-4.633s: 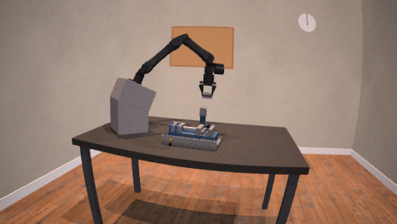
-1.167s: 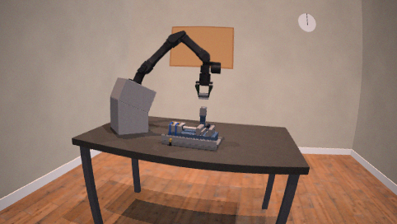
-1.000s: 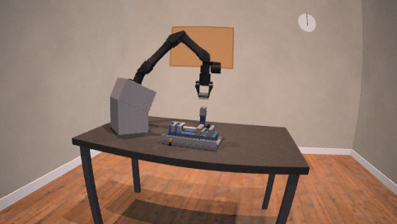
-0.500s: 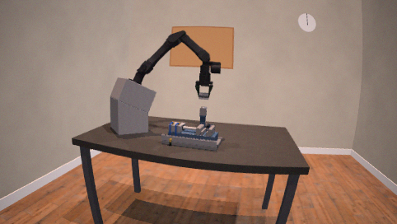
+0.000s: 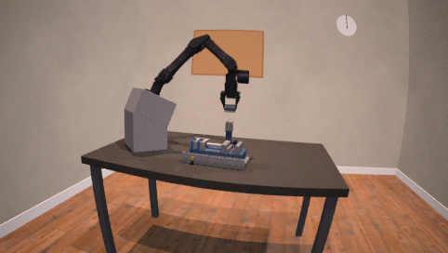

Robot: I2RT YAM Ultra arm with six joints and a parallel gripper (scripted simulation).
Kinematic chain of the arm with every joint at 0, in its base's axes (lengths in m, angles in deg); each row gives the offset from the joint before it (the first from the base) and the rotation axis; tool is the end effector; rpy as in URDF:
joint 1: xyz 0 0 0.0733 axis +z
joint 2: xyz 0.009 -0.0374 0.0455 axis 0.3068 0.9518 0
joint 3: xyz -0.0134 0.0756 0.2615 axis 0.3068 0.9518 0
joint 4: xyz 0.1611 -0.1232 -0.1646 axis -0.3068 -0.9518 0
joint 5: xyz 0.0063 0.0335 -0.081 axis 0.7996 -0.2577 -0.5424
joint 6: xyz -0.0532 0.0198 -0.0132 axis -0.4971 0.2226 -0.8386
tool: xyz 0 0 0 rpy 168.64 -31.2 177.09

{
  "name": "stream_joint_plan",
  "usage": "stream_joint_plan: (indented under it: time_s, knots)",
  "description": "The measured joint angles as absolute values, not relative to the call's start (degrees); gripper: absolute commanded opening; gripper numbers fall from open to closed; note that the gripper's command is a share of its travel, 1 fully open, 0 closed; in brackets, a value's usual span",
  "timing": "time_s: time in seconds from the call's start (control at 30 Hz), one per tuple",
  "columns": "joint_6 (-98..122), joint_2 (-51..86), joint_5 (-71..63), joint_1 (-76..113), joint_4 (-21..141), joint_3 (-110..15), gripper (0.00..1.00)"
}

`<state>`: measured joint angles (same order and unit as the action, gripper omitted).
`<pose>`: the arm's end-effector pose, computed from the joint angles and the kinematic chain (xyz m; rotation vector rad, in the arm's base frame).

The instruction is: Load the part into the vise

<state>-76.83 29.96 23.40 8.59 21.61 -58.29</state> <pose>0.3954 -0.0444 0.2061 -1.7446 1.9231 0.1056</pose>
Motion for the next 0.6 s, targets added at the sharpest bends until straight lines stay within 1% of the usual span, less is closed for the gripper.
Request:
stream_joint_plan:
  time_s: [0.6]
  knots:
    - [-81.5, 33.2, 34.4, 4.6, 21.6, -58.3, 0.00]
